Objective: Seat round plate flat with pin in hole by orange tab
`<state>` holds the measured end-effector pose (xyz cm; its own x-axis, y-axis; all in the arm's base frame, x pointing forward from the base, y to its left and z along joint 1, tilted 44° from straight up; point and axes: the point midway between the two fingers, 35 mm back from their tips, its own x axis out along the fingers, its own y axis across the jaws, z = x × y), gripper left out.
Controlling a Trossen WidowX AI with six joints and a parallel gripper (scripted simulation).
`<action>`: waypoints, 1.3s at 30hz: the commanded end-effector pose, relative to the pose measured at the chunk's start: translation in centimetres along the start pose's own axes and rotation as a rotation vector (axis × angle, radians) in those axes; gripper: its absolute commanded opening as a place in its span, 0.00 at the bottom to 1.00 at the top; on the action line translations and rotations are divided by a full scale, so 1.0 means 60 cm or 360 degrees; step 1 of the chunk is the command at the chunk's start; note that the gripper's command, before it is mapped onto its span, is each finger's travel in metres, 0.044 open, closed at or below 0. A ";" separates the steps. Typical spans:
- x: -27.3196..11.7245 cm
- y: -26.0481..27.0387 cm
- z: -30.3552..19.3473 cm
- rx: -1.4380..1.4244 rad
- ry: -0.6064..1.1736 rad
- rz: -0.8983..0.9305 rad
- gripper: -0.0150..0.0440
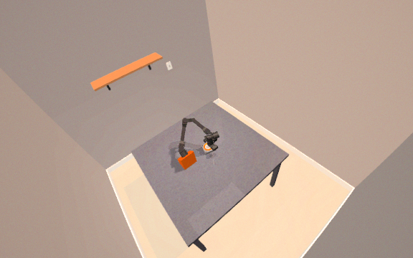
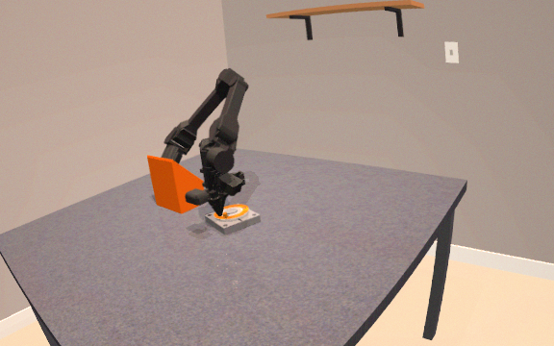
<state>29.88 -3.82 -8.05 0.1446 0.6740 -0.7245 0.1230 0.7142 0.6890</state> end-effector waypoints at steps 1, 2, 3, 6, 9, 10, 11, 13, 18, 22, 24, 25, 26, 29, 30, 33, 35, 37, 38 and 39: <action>0.001 0.006 0.010 -0.0003 -0.0001 0.0008 0.25; 0.001 0.006 0.013 -0.0003 -0.0002 0.0008 0.25; 0.000 0.007 0.015 -0.0003 -0.0002 0.0008 0.25; 0.000 0.010 0.021 -0.0004 -0.0002 0.0008 0.25; -0.001 0.013 0.027 -0.0004 -0.0002 0.0008 0.25; -0.001 0.014 0.029 -0.0004 -0.0002 0.0008 0.25; -0.001 0.016 0.031 -0.0004 -0.0002 0.0008 0.25; -0.002 0.019 0.036 -0.0004 -0.0002 0.0008 0.25; -0.004 0.025 0.043 -0.0004 -0.0002 0.0008 0.25; -0.004 0.031 0.049 -0.0004 -0.0003 0.0009 0.25; -0.004 0.033 0.051 -0.0004 -0.0003 0.0009 0.25; -0.004 0.034 0.051 -0.0004 -0.0003 0.0009 0.25; -0.004 0.035 0.052 -0.0004 -0.0003 0.0009 0.25; -0.005 0.039 0.054 -0.0004 -0.0003 0.0009 0.25; -0.005 0.040 0.055 -0.0004 -0.0003 0.0009 0.25; -0.005 0.043 0.057 -0.0004 -0.0003 0.0009 0.25; -0.005 0.045 0.058 -0.0005 -0.0003 0.0009 0.25; -0.005 0.047 0.059 -0.0005 -0.0003 0.0009 0.25; -0.005 0.048 0.060 -0.0005 -0.0003 0.0009 0.25; -0.004 0.049 0.061 -0.0005 -0.0003 0.0009 0.25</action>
<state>33.66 -2.99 -5.93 0.1515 0.6723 -0.7246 0.1179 0.7155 0.6885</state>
